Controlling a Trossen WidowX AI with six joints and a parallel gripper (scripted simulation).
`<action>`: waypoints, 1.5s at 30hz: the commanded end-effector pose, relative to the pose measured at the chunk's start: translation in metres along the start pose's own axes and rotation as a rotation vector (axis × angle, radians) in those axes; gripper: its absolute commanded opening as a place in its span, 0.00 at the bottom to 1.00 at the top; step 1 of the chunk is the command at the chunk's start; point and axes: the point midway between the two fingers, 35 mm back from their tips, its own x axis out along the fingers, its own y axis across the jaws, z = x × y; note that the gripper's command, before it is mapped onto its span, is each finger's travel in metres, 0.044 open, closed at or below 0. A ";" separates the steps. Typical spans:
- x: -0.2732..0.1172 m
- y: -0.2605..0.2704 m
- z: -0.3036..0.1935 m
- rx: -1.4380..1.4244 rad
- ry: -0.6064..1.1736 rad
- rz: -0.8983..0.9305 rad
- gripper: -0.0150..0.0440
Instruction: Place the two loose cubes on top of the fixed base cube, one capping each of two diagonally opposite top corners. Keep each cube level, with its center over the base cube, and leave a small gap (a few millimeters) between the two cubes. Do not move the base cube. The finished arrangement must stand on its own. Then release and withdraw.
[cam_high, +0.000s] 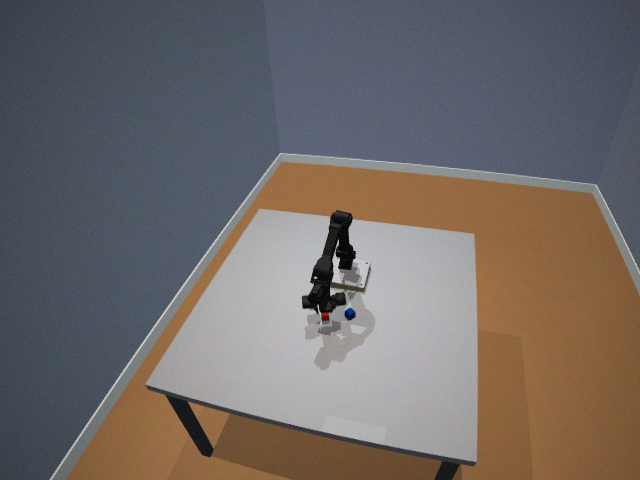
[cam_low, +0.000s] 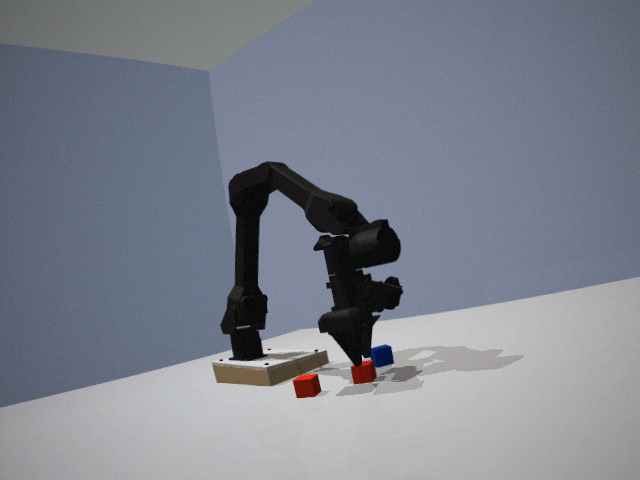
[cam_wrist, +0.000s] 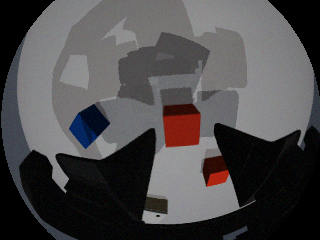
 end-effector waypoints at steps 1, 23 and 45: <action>0.008 0.002 -0.002 0.005 0.007 0.009 0.70; 0.013 0.002 -0.001 0.005 0.007 0.009 0.43; -0.056 -0.002 0.002 0.005 0.006 0.009 0.43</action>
